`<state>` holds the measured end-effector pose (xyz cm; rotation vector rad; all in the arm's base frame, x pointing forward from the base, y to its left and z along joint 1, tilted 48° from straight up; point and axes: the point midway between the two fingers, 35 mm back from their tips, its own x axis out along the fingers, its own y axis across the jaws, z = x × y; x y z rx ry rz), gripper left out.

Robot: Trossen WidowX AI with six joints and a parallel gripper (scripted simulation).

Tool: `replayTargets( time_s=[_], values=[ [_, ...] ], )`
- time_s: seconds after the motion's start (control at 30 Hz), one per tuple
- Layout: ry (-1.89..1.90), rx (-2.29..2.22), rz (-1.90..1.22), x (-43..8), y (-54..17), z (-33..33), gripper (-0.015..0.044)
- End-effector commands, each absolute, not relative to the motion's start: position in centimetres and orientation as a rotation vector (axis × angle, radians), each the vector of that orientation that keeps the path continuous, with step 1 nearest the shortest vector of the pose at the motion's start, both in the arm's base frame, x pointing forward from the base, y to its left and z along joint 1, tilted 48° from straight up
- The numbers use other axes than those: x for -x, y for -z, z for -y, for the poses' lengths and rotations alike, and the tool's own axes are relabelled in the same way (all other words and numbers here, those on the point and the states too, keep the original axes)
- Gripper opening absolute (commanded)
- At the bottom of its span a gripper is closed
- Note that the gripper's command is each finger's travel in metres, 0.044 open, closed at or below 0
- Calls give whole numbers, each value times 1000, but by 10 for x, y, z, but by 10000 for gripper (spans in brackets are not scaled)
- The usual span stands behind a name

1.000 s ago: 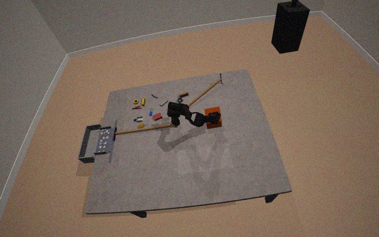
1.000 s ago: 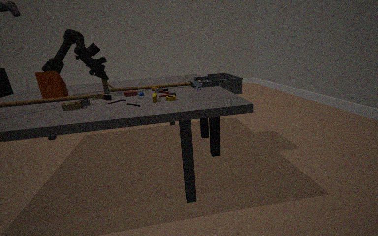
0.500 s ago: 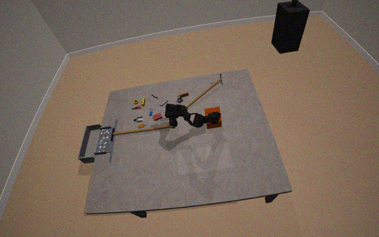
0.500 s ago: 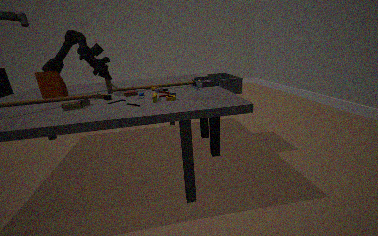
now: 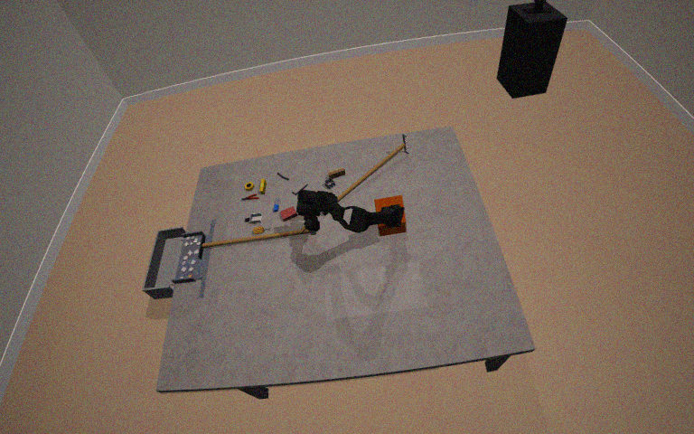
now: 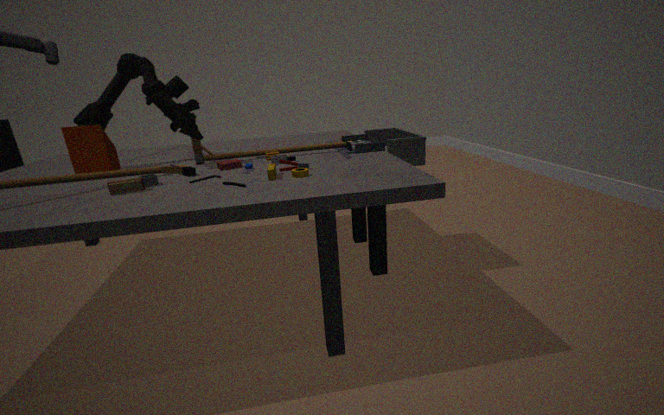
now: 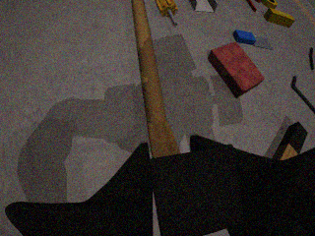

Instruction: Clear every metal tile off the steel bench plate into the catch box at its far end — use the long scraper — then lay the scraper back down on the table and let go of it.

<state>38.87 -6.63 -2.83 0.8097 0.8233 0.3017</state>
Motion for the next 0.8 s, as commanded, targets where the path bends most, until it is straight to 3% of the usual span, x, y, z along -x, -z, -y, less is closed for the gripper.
replayTargets(
  time_s=[0.0,0.77],
  values=[
    [-296,-809,-820,-396,29,70,0],
    [-296,-808,-819,-428,33,78,0]
  ],
)
